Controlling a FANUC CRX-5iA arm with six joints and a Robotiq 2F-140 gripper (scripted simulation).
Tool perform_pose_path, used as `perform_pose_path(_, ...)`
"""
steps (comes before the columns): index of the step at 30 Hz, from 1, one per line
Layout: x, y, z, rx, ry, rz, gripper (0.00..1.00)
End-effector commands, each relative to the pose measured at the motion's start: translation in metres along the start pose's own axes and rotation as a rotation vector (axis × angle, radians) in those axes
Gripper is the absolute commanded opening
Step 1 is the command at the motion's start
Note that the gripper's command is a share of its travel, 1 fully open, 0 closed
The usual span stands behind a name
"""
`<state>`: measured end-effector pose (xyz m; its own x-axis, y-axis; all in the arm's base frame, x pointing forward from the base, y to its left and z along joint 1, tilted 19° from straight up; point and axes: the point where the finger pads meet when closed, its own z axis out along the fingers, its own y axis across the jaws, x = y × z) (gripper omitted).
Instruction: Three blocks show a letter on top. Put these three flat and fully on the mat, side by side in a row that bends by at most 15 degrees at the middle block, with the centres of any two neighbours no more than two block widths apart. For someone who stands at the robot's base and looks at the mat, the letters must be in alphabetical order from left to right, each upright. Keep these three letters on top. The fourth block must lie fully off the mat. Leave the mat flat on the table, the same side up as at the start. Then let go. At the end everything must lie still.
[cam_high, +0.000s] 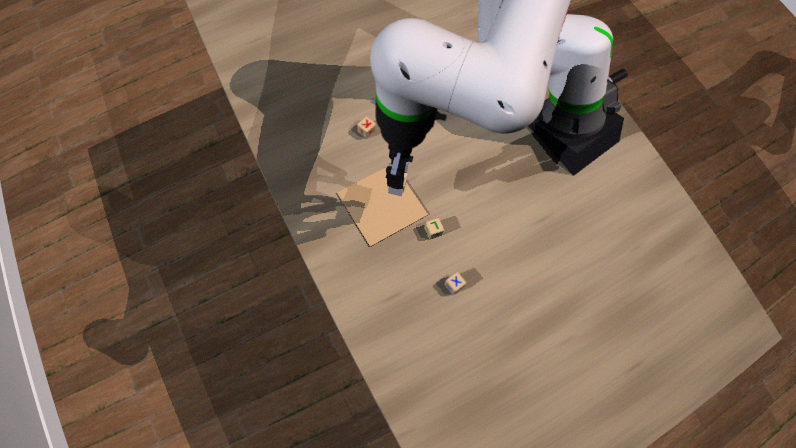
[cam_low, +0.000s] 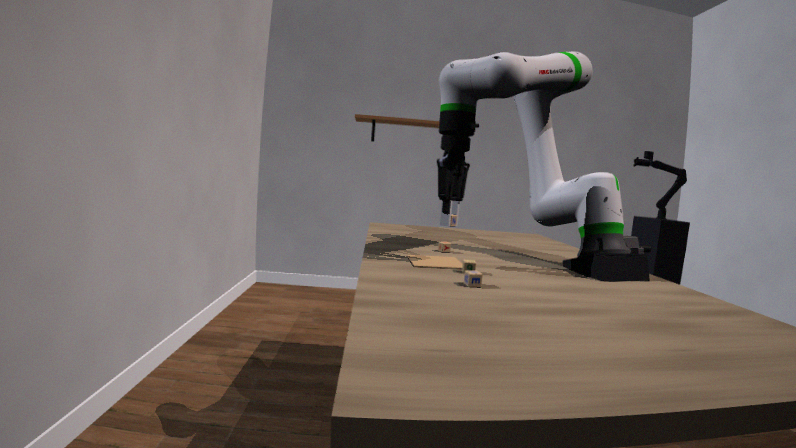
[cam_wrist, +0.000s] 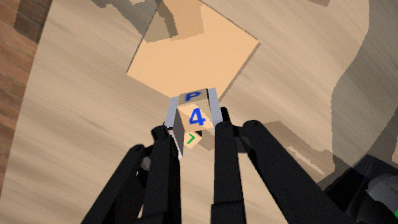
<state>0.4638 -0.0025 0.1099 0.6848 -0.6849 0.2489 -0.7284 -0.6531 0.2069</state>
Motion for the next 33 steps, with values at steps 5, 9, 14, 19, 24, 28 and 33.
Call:
perform_pose_path(5,0.004,0.002,0.0,0.001,0.0,-0.022,0.16)
perform_pose_path(9,0.029,0.02,0.001,0.002,-0.002,-0.177,0.16)
perform_pose_path(14,0.049,0.035,0.001,0.003,-0.002,-0.305,0.16)
perform_pose_path(19,0.071,0.054,0.002,0.003,-0.002,-0.447,0.16)
perform_pose_path(24,0.09,0.073,0.003,0.003,-0.001,-0.578,0.16)
perform_pose_path(28,0.104,0.09,0.003,0.001,0.0,-0.683,0.16)
perform_pose_path(33,0.111,0.097,0.003,0.0,0.0,-0.732,0.16)
